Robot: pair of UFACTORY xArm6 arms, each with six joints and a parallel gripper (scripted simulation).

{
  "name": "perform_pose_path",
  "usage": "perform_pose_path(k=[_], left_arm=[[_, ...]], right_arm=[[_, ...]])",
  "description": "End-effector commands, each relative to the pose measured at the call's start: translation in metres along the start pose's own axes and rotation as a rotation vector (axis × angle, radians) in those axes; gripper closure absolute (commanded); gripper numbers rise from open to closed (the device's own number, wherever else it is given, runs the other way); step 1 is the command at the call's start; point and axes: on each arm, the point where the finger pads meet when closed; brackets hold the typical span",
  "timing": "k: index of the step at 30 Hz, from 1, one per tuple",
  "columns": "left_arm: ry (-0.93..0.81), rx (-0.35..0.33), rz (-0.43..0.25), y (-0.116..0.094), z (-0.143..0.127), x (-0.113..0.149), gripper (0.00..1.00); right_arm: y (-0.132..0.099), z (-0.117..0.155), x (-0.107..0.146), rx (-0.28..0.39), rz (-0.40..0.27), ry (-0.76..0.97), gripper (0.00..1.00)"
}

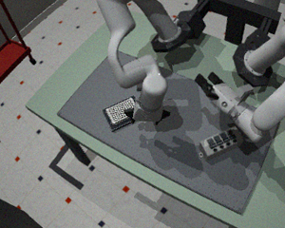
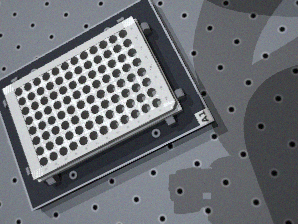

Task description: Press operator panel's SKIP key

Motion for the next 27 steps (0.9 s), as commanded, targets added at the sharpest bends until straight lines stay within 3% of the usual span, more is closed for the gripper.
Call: perform_pose_path(k=[1,27], left_arm=[[0.002,0.0,0.0,0.0,-0.001,0.0,0.0],[0.003,0.001,0.0,0.002,-0.008,-0.013,0.0]], right_arm=[[-0.002,-0.001,0.001,0.0,-0.004,0.002,0.0],[-0.002,-0.001,0.001,0.0,-0.004,0.002,0.0]])
Point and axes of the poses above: on each arm, the point where the finger pads meet when closed, its own y axis out along the fingers, its own z axis across the jaws, x = y × z, and after that the axes turned 3 degrees about -y, right-handed
